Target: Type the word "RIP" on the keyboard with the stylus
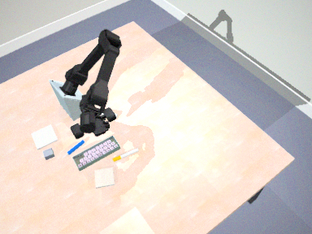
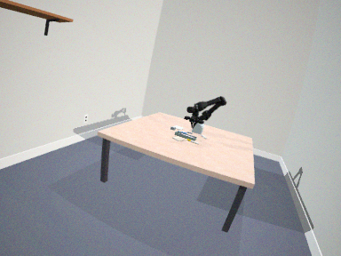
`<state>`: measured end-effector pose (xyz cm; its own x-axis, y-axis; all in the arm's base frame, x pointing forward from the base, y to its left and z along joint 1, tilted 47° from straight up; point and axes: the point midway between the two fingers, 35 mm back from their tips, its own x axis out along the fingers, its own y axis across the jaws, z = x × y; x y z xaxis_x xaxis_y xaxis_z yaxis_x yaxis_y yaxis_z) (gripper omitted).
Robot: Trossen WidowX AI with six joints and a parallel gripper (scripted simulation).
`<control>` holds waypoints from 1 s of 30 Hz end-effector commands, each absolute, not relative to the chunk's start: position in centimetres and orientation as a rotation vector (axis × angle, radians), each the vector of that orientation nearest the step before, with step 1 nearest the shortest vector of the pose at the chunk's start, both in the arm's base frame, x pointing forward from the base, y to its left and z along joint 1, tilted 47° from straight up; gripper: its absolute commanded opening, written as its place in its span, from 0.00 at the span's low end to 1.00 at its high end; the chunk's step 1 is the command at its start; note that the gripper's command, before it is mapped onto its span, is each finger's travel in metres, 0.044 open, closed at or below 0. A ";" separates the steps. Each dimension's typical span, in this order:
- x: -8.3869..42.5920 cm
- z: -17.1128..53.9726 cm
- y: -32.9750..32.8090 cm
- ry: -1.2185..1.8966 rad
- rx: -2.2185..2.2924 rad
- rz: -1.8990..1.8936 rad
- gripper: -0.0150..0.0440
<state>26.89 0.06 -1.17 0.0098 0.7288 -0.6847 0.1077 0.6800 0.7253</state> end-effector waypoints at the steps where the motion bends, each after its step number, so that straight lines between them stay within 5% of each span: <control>1: 26.9 -1.2 0.1 1.508 0.724 0.558 0.25; 10: 26.9 -1.2 0.1 1.508 0.724 0.558 0.25; 14: 26.6 -1.7 -0.1 1.532 0.751 0.499 0.43; 16: 25.9 -3.3 -0.6 1.586 0.825 0.330 0.51; 30: 20.5 -11.1 -4.6 1.393 1.383 -0.928 0.51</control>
<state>23.45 -1.89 -7.46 0.0206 0.5263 -0.8500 0.7160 0.5857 0.3799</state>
